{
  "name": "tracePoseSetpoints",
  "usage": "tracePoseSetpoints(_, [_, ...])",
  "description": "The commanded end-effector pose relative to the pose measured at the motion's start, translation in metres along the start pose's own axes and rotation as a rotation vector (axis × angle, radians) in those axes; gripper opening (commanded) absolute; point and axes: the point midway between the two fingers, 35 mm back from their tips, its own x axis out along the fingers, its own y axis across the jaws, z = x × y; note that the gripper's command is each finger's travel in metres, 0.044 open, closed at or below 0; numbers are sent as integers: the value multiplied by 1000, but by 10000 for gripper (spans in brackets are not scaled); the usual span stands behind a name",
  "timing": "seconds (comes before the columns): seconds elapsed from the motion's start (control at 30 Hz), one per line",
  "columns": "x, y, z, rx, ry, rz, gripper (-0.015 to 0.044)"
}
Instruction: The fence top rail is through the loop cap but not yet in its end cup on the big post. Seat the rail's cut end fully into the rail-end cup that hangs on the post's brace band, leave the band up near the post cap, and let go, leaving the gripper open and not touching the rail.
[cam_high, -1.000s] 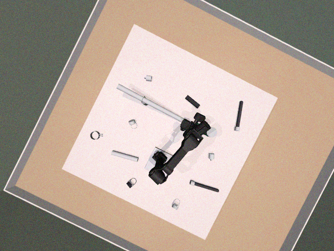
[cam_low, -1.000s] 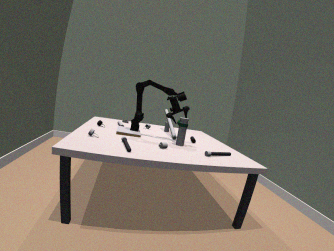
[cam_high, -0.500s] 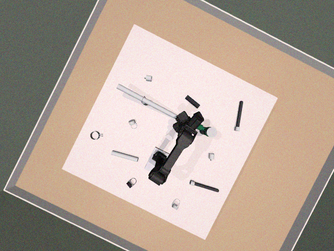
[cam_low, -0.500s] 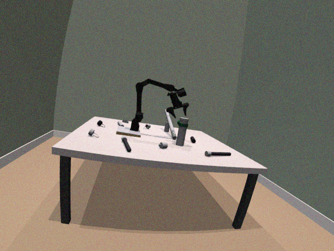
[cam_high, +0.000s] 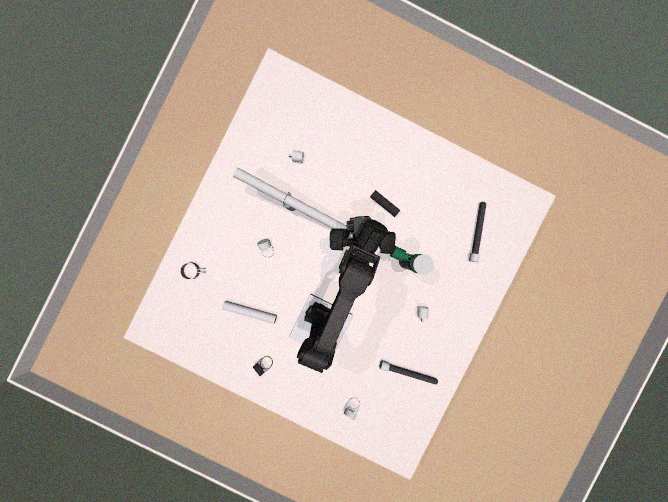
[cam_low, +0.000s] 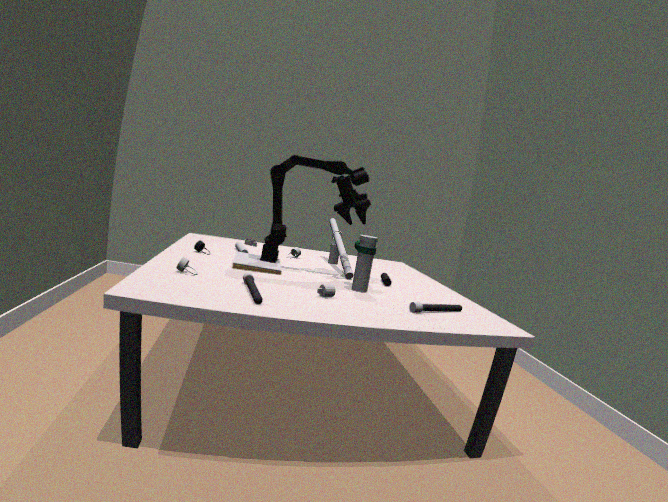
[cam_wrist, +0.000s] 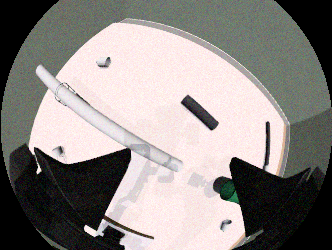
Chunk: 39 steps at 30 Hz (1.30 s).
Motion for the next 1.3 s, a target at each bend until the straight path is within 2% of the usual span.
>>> tracePoseSetpoints(0.0, [-28,22,10,379,-11,-12,440])
tracePoseSetpoints(0.5, [-25,23,10,424,3,-8,440])
tracePoseSetpoints(0.6, [-14,27,10,590,55,0,440])
tracePoseSetpoints(0.77, [16,39,7,1035,204,-26,440])
tracePoseSetpoints(1.03, [61,61,-5,1744,431,-242,440])
tracePoseSetpoints(1.27, [74,68,-9,1954,482,-355,440])
